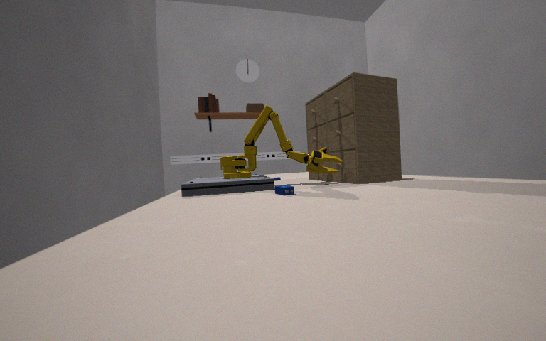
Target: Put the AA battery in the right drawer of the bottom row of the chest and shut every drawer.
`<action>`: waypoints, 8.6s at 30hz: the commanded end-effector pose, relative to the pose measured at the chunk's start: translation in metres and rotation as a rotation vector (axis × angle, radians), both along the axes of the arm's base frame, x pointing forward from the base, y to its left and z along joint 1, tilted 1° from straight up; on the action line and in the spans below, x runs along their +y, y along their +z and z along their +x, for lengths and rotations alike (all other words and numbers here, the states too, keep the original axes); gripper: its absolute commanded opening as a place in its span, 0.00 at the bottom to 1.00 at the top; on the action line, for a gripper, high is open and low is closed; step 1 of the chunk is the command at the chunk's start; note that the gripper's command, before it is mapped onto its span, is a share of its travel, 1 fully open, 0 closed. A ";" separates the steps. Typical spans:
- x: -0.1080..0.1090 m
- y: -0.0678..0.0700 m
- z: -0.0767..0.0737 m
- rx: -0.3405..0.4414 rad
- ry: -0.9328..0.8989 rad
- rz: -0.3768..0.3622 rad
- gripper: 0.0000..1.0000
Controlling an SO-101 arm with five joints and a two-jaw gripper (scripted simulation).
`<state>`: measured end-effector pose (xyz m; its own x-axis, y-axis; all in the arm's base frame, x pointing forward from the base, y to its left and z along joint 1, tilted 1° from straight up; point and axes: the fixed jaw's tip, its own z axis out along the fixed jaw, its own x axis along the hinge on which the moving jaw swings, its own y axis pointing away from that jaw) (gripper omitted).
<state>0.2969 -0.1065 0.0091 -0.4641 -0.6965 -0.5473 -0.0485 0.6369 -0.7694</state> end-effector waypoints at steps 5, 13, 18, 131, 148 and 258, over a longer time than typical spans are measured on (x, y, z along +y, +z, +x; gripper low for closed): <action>0.003 0.000 0.000 0.001 0.010 -0.005 0.21; 0.003 -0.001 -0.001 0.001 0.010 -0.005 0.21; 0.003 -0.001 -0.001 0.001 0.010 -0.005 0.21; -0.004 0.005 -0.015 0.005 -0.026 -0.007 0.00; -0.004 0.005 -0.022 0.005 -0.035 -0.007 0.00; -0.006 0.005 -0.053 0.004 -0.089 -0.007 0.00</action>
<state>0.2492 -0.1085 0.0147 -0.5063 -0.6672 -0.5463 -0.0016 0.6343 -0.7731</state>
